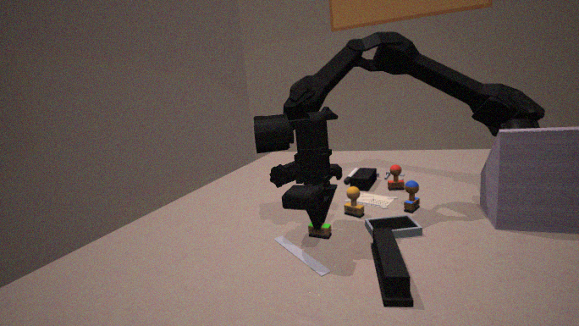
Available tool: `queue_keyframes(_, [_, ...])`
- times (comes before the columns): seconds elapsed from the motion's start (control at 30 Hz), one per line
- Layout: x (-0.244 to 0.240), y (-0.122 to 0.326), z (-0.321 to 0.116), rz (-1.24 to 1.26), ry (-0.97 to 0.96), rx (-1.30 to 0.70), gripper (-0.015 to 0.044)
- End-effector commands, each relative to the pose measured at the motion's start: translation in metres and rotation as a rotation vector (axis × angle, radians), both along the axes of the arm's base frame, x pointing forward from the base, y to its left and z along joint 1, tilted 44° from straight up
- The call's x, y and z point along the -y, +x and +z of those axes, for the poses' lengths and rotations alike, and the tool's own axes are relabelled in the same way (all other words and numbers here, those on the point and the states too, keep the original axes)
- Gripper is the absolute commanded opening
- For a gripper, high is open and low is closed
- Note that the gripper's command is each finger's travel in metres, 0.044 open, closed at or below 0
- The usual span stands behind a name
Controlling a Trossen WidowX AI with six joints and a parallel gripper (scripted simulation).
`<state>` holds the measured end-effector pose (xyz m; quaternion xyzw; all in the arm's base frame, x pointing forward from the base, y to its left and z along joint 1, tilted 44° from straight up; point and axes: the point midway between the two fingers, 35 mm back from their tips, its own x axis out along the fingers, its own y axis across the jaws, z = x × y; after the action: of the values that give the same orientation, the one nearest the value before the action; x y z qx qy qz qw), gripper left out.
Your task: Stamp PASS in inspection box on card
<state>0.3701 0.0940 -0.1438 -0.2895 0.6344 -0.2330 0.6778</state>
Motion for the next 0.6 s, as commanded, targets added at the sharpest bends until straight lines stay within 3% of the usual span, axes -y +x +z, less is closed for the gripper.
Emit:
queue_keyframes(0.0, [-0.0031,0.0000,0.0017,-0.002,0.003,0.004,0.0000])
queue_keyframes(0.57, [-0.0091,-0.0002,0.0074,-0.002,0.003,0.004,0.0000])
